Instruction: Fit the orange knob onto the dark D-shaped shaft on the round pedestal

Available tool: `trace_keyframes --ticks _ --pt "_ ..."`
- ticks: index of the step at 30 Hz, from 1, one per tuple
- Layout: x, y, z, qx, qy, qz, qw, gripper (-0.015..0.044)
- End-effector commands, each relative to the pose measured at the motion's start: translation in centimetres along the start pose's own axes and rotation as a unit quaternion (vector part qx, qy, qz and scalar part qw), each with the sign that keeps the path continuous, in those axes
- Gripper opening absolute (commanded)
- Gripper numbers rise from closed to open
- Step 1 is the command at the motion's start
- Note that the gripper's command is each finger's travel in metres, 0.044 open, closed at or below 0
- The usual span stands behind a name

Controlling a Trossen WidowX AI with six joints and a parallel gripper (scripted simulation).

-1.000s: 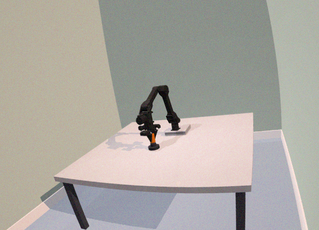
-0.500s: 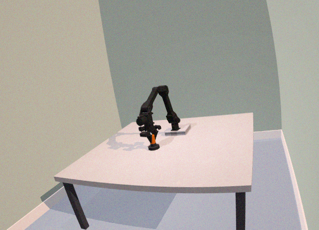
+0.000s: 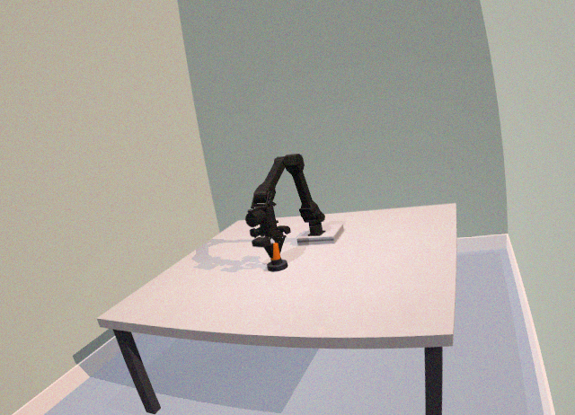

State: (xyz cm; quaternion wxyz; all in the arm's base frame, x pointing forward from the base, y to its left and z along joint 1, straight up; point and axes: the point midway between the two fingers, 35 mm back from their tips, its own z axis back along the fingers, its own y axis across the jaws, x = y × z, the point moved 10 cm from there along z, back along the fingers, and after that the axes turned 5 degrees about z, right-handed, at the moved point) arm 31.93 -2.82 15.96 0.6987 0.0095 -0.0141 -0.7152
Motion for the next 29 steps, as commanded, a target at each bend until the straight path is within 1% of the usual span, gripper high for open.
trace_keyframes --ticks 1,5,13,15,19,21,29 --pt "0.0 0.0 0.0 0.000 0.000 0.000 1.000 0.0341" --pt "0.0 0.0 0.0 0.000 0.000 0.000 1.000 0.0440" --pt "0.0 0.0 0.2 0.000 0.000 0.000 1.000 0.0440" --pt "0.0 0.3 1.9 0.000 0.000 0.000 1.000 0.0440" --pt "0.0 0.3 7.6 0.000 0.000 0.000 1.000 0.0440" --pt "0.0 0.1 9.4 0.000 0.000 0.000 1.000 0.0440" --pt "0.1 0.3 9.6 0.000 0.000 0.000 1.000 0.0440"
